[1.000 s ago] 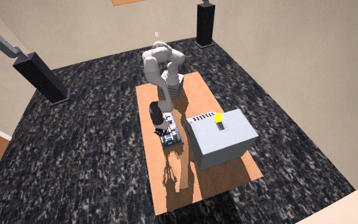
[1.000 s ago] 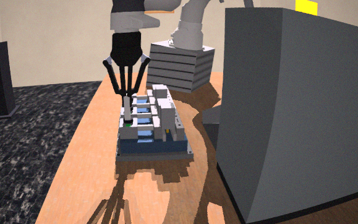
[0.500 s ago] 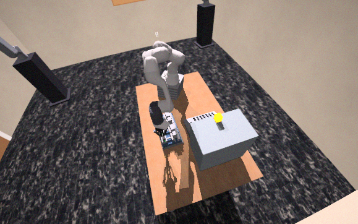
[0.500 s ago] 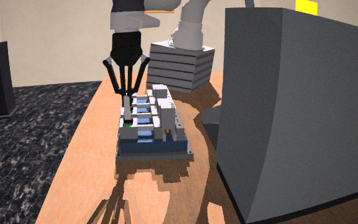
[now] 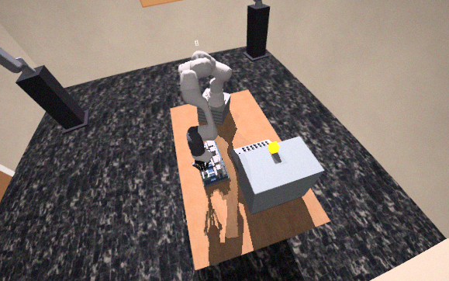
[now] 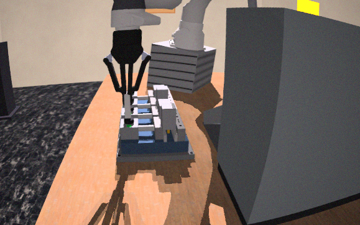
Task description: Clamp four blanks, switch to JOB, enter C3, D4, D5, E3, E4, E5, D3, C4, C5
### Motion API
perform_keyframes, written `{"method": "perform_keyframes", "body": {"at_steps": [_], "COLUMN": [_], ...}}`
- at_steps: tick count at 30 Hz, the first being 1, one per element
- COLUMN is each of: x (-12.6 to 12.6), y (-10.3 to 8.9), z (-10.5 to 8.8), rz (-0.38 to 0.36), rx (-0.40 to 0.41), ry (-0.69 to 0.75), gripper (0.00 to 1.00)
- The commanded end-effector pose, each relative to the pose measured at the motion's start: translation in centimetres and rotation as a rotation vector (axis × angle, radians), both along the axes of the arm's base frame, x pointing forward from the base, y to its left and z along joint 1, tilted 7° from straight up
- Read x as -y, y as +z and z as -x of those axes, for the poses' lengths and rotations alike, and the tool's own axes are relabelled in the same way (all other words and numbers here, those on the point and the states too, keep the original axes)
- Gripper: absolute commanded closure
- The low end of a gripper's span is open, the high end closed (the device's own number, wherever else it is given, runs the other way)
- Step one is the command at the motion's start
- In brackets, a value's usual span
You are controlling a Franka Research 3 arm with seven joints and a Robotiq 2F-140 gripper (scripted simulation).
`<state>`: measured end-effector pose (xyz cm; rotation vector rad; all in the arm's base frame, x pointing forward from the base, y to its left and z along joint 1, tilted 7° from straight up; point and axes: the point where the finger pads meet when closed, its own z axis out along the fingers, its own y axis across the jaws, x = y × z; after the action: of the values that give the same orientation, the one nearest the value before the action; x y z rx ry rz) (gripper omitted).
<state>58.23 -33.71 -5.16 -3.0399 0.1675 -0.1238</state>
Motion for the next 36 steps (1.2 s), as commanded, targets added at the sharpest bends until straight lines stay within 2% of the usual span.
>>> {"method": "perform_keyframes", "body": {"at_steps": [1,7,18,20,29,36], "x": [0.0,0.1,0.5,0.5,0.9,1.0], "y": [0.5,1.5,6.2,6.2,10.1,11.4], "z": [0.0,0.1,0.5,0.5,0.8,1.0], "rz": [-0.002,-0.002,-0.002,-0.002,-0.002,-0.002], "rx": [0.000,0.000,0.000,0.000,0.000,0.000], "ry": [0.000,0.000,0.000,0.000,0.000,0.000], "gripper": [1.00,1.00,1.00,1.00,1.00,1.00]}}
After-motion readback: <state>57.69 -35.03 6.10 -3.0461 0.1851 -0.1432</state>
